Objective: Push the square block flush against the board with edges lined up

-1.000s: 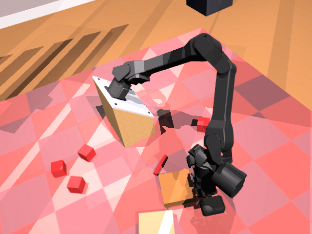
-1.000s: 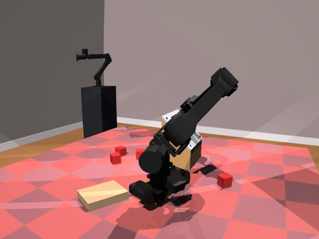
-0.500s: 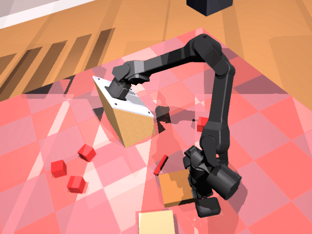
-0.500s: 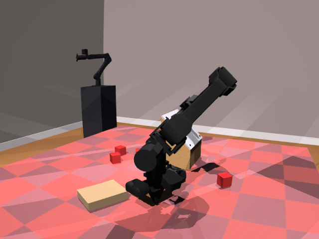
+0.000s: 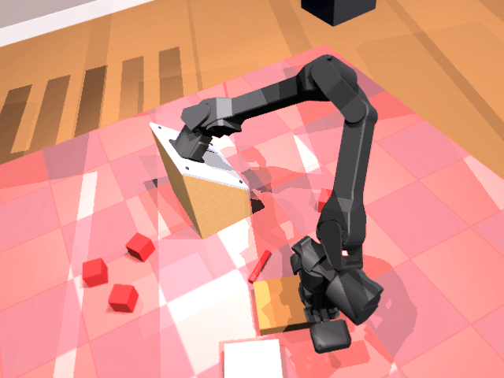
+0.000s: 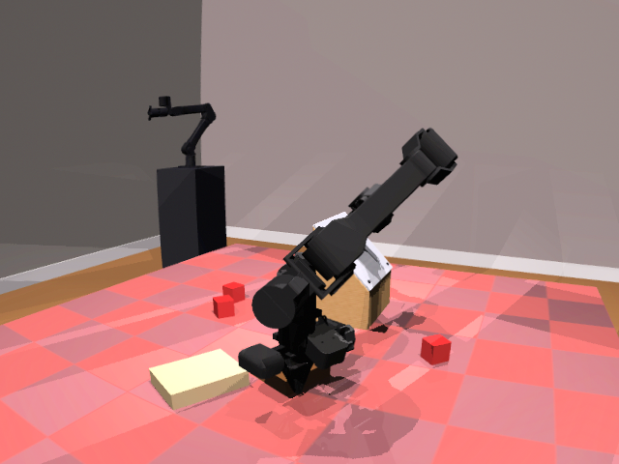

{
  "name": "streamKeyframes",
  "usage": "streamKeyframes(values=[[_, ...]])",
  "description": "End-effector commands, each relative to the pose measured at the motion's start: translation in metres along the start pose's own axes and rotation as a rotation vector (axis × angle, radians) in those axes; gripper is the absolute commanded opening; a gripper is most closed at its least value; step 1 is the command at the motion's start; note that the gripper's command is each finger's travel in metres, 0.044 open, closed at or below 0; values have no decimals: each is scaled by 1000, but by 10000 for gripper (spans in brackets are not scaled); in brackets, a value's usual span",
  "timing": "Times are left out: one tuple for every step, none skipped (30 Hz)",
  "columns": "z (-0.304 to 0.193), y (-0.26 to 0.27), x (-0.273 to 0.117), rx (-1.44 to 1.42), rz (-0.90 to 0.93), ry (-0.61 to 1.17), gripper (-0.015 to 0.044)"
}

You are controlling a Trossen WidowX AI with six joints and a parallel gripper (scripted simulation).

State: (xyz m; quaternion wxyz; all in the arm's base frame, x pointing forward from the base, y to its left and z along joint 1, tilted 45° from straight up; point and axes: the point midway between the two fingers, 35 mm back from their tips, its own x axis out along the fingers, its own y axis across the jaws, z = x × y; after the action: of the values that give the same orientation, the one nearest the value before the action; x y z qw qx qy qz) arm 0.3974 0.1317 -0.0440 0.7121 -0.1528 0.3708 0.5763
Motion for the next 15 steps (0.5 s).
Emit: streamKeyframes(values=[[-8,2,3,3,7,7,0],[-9,2,3,3,7,7,0],[-10,2,3,3,7,7,0],[-11,2,3,3,7,7,0],[-12,2,3,3,7,7,0],[-13,2,3,3,7,7,0],[-14,2,3,3,7,7,0],[-15,2,3,3,7,7,0],[-15,1,3,3,7,7,0],[-16,1,3,3,7,8,0],[-17,1,3,3,7,8,0],[-18,1,3,3,7,8,0],[-19,1,3,3,7,8,0],[-20,1,3,3,7,8,0],[-21,1,3,3,7,8,0]])
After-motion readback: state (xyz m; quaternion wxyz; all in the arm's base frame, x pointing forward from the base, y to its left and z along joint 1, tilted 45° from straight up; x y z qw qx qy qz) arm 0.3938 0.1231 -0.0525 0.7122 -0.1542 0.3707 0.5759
